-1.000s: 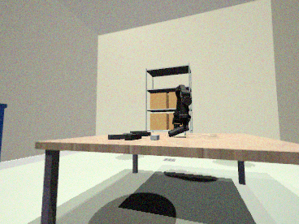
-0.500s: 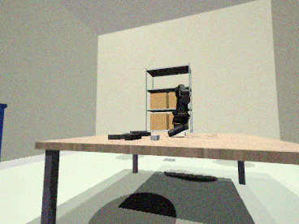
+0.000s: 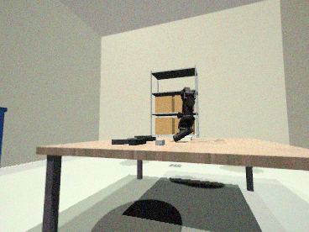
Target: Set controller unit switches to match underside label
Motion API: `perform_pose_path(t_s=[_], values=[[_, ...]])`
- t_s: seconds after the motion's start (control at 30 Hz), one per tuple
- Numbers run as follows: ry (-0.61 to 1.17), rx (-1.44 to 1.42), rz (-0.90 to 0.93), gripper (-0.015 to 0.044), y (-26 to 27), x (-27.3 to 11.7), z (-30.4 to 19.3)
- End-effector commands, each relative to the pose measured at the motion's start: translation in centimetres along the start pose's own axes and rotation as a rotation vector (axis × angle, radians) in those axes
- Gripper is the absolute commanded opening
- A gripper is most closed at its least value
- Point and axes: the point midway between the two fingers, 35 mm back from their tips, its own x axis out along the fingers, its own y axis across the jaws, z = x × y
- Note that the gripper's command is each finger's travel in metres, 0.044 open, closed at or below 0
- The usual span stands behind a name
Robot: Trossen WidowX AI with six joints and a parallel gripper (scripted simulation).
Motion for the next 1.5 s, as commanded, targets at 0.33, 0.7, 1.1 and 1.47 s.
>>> perform_pose_path(t_s=[0.33, 0.7, 1.1, 1.47], values=[[-0.007, 0.001, 0.010, 0.0336, 0.2, -1.0, 1.1], [-0.008, 0.001, 0.010, 0.0336, 0.2, -1.6, 1.9], [-0.009, 0.001, 0.010, 0.0336, 0.1, -2.1, 2.7], [-0.010, 0.001, 0.010, 0.0336, 0.1, -2.6, 3.5]])
